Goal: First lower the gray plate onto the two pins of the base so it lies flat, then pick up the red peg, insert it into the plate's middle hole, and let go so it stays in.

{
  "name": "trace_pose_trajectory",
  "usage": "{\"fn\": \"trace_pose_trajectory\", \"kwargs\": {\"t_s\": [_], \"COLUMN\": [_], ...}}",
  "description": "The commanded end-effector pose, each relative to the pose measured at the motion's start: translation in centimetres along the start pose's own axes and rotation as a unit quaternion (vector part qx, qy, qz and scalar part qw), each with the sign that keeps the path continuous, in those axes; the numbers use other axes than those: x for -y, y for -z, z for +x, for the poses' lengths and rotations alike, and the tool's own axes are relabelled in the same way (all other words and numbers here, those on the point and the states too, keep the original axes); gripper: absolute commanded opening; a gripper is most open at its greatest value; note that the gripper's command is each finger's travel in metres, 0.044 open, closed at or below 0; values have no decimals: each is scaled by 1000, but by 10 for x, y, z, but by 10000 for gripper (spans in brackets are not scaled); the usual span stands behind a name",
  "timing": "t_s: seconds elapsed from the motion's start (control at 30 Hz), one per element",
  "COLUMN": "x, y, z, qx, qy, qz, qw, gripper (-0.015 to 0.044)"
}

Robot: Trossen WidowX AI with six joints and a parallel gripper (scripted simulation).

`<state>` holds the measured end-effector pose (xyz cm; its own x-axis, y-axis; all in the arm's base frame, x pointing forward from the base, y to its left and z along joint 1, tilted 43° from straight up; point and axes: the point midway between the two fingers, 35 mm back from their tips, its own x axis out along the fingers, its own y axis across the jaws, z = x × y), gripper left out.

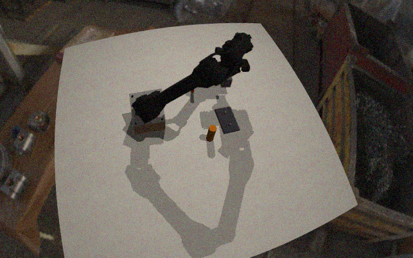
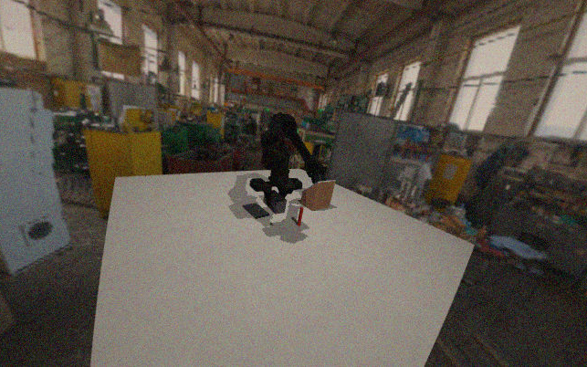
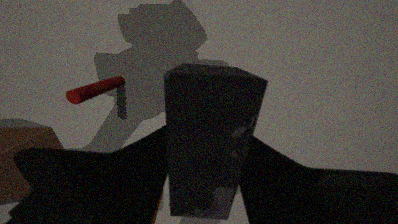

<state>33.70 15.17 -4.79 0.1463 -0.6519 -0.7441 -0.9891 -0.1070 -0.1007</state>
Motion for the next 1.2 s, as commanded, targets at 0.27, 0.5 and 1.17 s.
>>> {"fn": "trace_pose_trajectory", "kwargs": {"t_s": [0.27, 0.5, 1.17], "x": [-4, -2, 11], "y": [0, 8, 64], "z": [-41, -39, -9], "qx": [-1, 0, 6], "qy": [-7, -7, -6], "qz": [3, -1, -29], "qw": [1000, 1000, 1000], "gripper": [0, 0, 0]}}
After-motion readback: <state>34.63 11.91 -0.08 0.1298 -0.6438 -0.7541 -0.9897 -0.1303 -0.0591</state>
